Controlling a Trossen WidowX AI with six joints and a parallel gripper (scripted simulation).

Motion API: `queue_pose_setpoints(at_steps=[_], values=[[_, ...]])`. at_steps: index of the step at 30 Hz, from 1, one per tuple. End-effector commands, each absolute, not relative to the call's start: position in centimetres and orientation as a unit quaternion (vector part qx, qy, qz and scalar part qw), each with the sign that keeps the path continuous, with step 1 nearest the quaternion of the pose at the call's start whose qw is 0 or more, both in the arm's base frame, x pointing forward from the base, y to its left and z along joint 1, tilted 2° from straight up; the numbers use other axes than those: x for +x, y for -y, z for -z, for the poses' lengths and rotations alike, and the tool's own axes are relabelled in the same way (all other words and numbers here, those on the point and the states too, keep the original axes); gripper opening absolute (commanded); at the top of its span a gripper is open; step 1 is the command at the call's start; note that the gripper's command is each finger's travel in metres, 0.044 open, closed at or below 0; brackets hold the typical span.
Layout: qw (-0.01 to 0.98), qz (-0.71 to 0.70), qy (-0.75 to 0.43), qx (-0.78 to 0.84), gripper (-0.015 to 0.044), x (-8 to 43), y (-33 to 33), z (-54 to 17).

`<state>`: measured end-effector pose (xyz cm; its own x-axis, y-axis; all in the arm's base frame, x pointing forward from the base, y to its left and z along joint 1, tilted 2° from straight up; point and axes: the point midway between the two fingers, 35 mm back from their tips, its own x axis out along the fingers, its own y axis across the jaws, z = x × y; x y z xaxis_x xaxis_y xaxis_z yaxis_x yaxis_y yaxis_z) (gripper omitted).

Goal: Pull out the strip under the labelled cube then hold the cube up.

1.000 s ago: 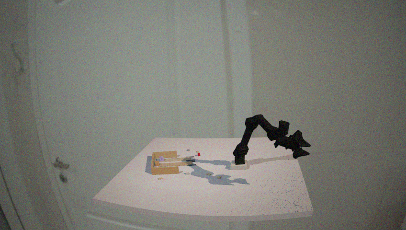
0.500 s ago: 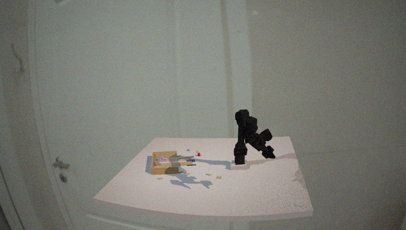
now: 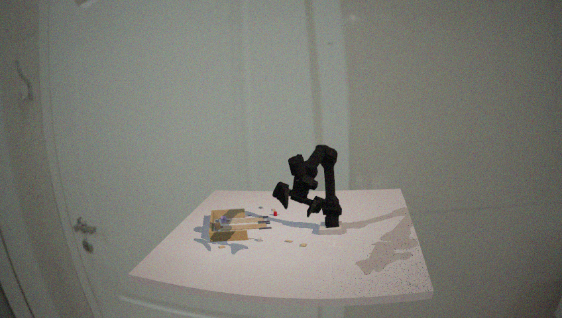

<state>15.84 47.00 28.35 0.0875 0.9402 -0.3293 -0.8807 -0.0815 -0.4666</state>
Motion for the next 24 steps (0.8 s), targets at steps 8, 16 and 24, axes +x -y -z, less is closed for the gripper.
queue_pose_setpoints(at_steps=[8,16,24], values=[[0.821,-0.507,-0.085,-0.249,0.0400,28.2,-34.1,-27.3],[0.906,-0.339,-0.176,-0.184,0.0400,33.5,-21.6,-25.7],[0.953,-0.146,-0.245,-0.101,0.0400,34.3,-8.4,-23.3]])
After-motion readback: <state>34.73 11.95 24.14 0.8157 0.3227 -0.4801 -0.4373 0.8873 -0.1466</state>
